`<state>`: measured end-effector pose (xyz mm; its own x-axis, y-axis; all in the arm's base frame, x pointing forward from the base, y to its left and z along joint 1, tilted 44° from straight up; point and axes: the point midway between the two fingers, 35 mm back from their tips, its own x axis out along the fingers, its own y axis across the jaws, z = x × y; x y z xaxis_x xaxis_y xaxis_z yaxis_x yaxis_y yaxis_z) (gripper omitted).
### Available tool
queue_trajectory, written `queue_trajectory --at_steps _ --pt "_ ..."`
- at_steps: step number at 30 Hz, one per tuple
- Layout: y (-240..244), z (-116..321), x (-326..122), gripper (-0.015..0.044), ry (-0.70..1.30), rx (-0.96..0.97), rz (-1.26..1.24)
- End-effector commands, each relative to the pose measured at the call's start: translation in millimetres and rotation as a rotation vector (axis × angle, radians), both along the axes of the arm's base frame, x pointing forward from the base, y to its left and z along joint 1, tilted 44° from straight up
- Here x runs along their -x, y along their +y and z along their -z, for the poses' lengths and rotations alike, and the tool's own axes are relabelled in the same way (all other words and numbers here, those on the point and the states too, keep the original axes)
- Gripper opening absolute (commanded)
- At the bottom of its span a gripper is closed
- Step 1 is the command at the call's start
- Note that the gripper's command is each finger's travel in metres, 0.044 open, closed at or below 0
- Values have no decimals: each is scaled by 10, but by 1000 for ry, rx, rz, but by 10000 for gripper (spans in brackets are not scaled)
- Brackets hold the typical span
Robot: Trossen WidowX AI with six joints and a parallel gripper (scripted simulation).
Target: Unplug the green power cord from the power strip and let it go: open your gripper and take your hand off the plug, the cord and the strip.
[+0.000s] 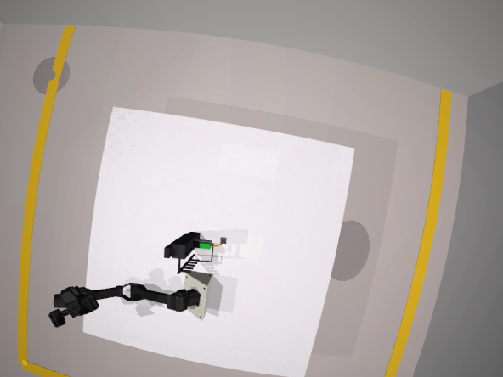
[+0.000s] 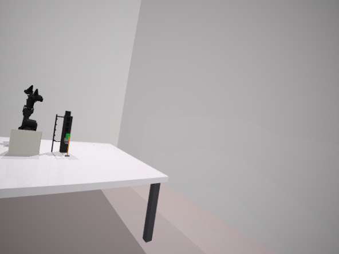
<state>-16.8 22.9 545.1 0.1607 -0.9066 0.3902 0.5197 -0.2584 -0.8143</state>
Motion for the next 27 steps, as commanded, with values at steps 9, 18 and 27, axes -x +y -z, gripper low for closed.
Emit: queue_trajectory --at_steps 9,18,27 --pt "-940 176 -411 164 -98 -294 -205" --pt "-1916 854 -1188 160 -164 -756 -395" --pt "-2357 1688 -1953 160 -278 -1211 -459"
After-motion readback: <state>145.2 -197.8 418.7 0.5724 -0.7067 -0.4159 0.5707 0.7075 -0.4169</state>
